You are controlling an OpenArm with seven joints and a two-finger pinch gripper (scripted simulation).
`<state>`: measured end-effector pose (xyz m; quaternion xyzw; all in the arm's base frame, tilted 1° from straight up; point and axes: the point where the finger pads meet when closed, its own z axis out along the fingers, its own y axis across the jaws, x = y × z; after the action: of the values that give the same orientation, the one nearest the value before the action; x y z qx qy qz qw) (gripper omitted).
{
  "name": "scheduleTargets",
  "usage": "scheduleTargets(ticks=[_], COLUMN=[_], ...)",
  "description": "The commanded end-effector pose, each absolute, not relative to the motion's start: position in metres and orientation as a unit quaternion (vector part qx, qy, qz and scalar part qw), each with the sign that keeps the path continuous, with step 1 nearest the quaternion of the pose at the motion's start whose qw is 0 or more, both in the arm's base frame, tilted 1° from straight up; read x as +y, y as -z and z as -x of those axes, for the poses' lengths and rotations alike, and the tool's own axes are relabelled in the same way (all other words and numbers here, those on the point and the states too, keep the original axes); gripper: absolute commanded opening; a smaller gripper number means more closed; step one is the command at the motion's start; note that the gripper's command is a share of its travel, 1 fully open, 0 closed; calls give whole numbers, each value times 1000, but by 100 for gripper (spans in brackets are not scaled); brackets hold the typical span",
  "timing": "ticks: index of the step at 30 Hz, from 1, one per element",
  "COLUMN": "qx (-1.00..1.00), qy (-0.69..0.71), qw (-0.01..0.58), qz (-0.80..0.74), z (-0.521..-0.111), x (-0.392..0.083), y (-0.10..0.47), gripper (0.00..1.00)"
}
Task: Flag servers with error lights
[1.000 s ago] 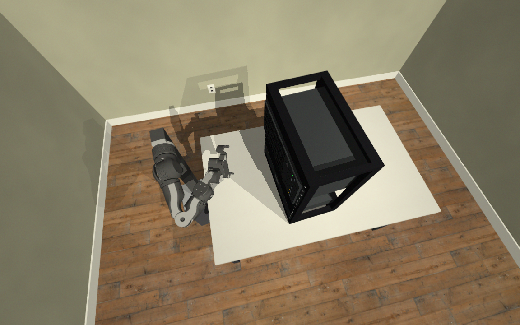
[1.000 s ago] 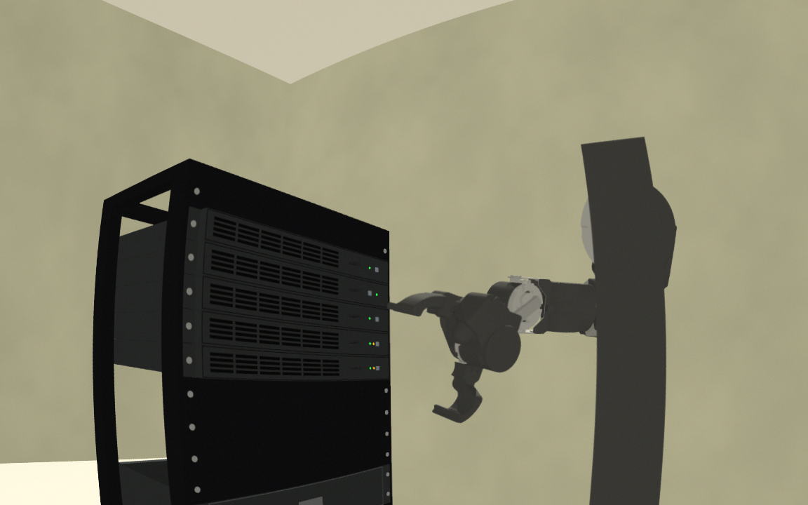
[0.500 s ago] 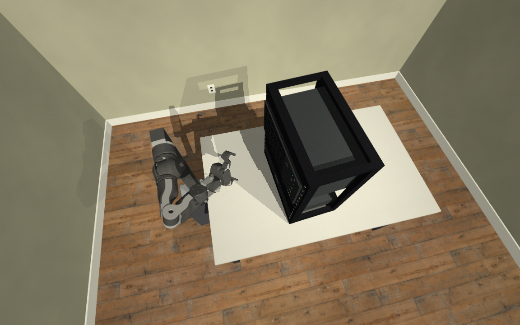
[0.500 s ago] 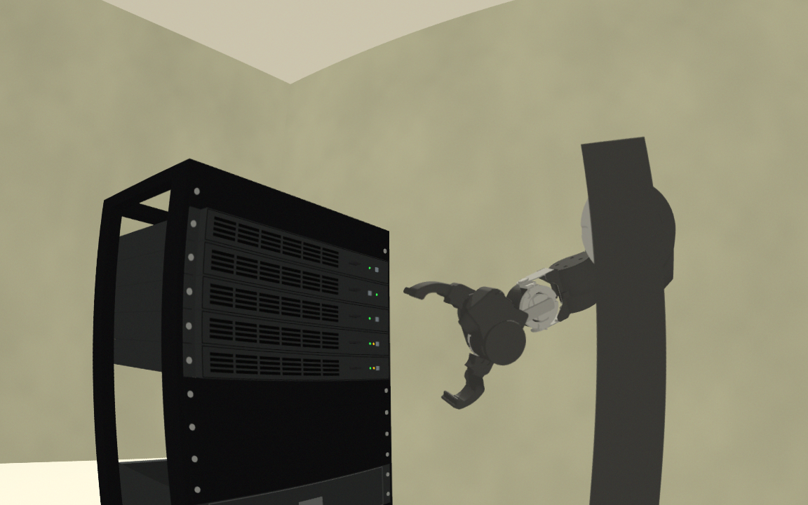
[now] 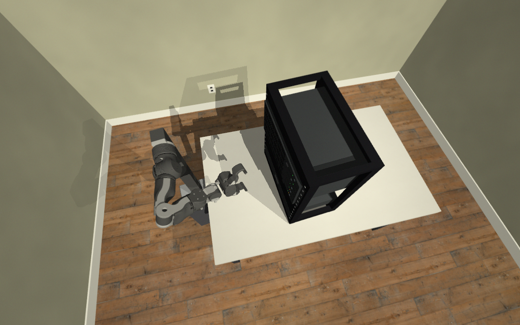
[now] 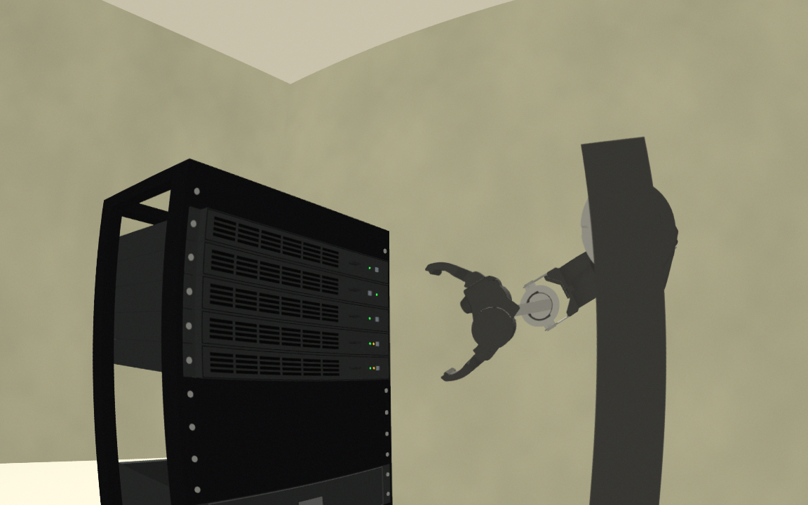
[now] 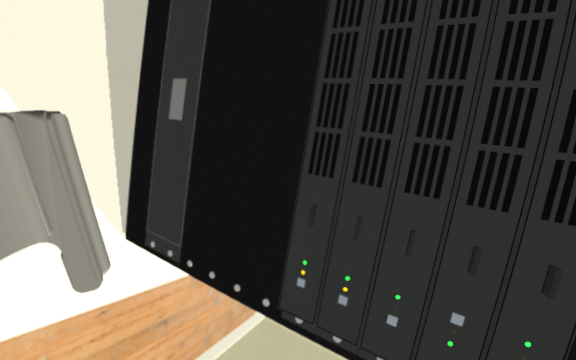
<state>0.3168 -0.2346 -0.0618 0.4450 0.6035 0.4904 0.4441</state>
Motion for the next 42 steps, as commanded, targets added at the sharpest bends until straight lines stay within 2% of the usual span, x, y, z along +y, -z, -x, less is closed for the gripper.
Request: scheduleTargets(ticks=[1,11,42], qx=[572,499,494], qy=[-492,-485,-484], qw=[461,499,501], qz=[-467,-517,-520], z=[-321,-332,-332], x=[-246,-279,-281], y=[55,42,41], gripper=[100,100,100])
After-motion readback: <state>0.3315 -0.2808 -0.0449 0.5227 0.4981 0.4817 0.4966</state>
